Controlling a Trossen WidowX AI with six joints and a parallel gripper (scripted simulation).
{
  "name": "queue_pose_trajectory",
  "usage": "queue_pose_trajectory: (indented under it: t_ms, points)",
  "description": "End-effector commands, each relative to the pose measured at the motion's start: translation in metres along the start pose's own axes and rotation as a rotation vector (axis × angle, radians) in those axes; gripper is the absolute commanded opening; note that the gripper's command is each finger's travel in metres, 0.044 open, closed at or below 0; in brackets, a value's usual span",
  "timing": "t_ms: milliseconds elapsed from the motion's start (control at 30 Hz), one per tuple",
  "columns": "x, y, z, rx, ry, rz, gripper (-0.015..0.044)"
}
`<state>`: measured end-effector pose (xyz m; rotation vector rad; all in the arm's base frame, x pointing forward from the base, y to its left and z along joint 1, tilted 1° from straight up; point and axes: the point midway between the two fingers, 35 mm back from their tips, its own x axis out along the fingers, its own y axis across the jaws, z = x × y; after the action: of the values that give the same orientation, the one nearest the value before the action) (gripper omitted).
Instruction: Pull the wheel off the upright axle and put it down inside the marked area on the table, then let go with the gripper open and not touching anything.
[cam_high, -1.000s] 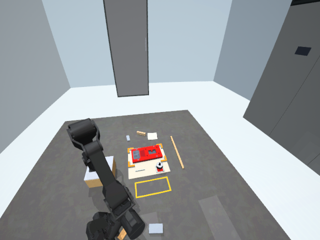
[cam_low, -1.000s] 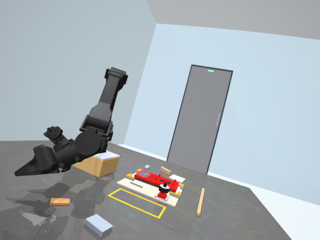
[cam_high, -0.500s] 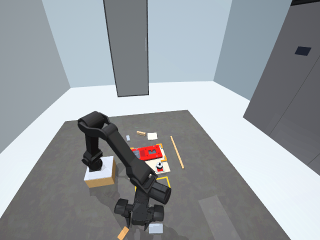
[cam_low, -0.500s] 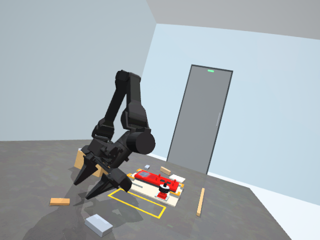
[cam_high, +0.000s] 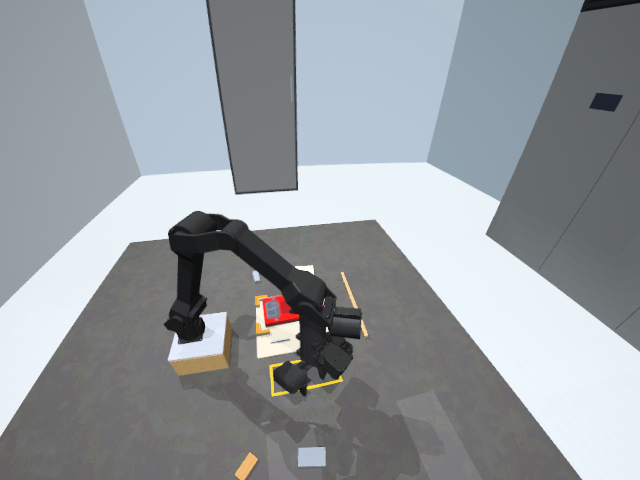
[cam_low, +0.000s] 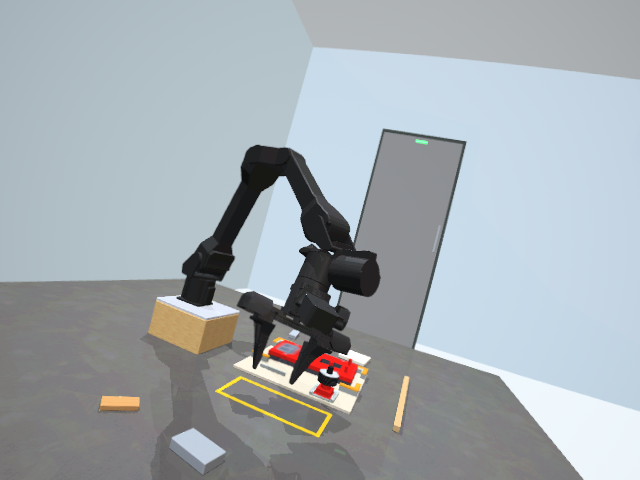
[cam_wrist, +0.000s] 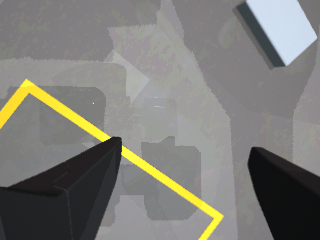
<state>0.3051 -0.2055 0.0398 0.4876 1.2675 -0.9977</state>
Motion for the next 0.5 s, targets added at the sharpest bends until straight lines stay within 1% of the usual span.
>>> queue_pose_trajectory:
  t_ms: [0,333,400,467]
  points:
    - [-0.023,0.033,-0.013,-0.229,0.032,0.089,0.03]
    - [-0.083,0.104,-0.071,-0.836,0.107,0.325,0.03]
    - [-0.092,0.111,-0.08,-0.914,0.115,0.358,0.03]
    - [-0.093,0.112,-0.081,-0.924,0.116,0.362,0.03]
